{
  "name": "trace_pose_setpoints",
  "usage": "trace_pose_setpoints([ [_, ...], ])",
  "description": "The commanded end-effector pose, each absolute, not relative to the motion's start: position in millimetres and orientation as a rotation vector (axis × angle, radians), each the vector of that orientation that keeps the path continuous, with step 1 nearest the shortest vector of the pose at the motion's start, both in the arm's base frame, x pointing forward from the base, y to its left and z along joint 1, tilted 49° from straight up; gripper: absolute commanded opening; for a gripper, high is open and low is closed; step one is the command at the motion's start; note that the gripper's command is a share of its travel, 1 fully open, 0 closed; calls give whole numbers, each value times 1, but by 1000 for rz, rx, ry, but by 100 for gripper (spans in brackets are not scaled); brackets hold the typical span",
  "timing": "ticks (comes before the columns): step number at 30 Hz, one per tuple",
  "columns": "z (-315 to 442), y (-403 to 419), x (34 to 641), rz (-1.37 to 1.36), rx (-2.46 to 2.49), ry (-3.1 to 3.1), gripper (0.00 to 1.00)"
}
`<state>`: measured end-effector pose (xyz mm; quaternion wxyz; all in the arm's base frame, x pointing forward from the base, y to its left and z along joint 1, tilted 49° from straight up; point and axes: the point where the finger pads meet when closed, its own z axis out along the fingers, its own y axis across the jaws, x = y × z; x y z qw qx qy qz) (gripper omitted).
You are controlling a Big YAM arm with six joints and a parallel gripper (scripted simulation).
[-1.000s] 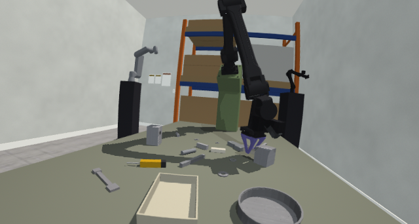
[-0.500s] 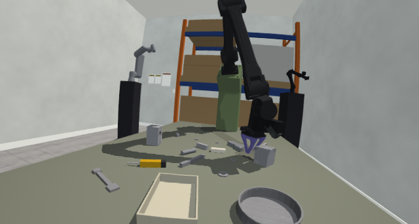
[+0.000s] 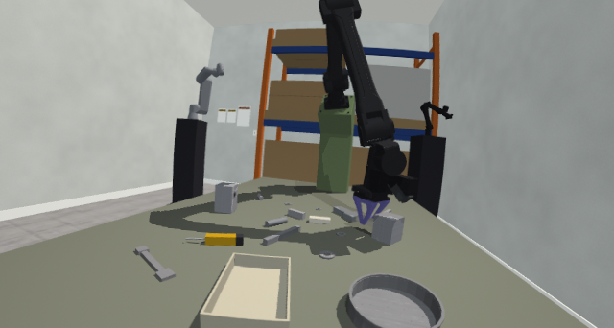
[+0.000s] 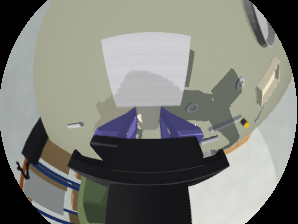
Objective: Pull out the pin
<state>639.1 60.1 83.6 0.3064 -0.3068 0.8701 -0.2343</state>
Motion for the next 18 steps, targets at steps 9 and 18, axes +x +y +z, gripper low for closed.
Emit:
trace_pose_setpoints([
  [9,83,56,640,-623,-784,2309,0],
  [18,81,51,635,-622,-785,2304,0],
])
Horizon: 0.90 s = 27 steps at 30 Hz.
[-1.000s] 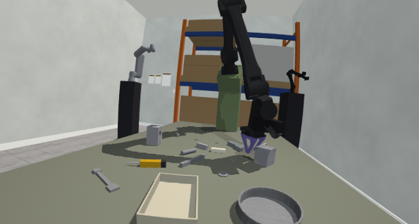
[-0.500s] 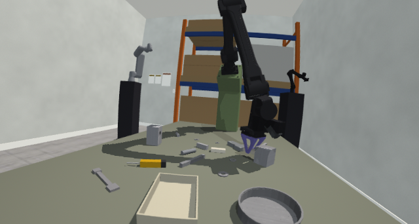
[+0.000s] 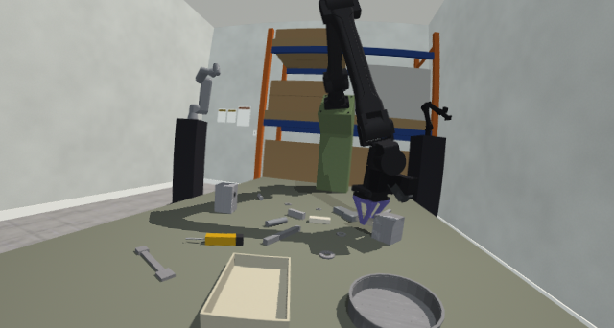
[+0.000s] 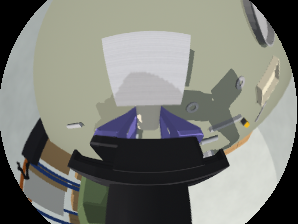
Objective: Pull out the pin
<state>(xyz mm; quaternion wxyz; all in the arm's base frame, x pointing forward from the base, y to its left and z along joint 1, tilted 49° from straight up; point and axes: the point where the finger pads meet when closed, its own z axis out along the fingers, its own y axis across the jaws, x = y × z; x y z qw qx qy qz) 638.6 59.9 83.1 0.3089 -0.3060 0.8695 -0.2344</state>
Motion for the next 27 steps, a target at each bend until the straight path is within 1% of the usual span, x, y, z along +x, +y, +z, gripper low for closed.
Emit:
trace_pose_setpoints([
  [1,81,50,634,-622,-785,2303,0],
  [22,82,47,634,-617,-792,2296,0],
  [23,82,47,634,-617,-792,2296,35],
  [27,82,47,634,-617,-792,2296,35],
])
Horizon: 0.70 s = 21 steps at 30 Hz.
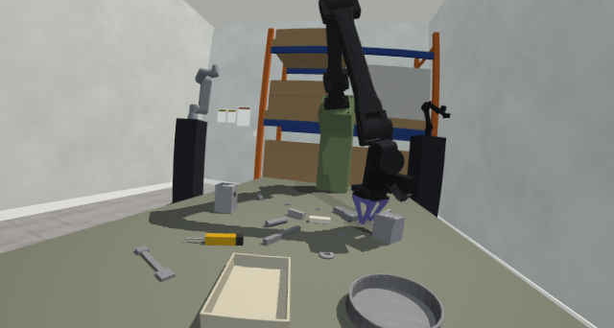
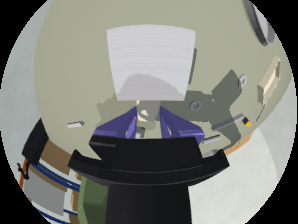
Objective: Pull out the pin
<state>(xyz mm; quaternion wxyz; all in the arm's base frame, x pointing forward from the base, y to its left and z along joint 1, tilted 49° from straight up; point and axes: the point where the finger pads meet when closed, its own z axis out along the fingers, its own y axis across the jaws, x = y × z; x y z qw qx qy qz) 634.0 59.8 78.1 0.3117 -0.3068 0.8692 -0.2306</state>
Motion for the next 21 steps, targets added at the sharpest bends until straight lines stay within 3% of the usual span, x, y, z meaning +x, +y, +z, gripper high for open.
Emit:
trace_pose_setpoints([
  [1,82,47,634,-617,-792,2296,35],
  [2,82,47,634,-617,-792,2296,42],
  [7,82,47,634,-617,-792,2296,42],
  [8,82,47,634,-617,-792,2296,53],
  [21,89,49,626,-617,-792,2296,53],
])
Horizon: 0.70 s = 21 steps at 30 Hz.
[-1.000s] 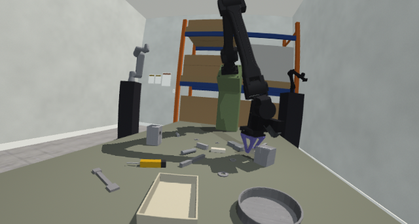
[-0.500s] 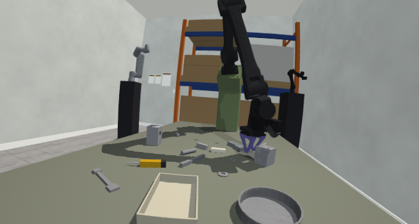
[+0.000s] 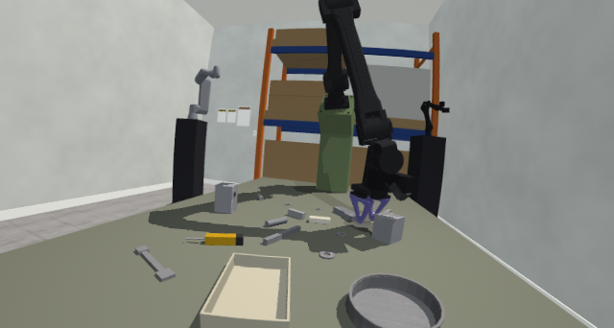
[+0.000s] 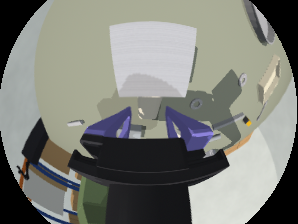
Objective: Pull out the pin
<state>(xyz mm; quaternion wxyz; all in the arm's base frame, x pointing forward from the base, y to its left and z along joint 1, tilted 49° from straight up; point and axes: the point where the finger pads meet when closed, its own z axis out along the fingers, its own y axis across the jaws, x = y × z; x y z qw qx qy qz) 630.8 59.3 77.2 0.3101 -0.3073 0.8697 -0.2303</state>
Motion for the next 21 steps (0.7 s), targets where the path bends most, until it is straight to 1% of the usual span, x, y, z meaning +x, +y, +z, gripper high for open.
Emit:
trace_pose_setpoints([
  [1,90,49,624,-617,-792,2296,53],
  [14,93,50,621,-617,-792,2296,53],
  [21,103,55,606,-617,-795,2301,53],
])
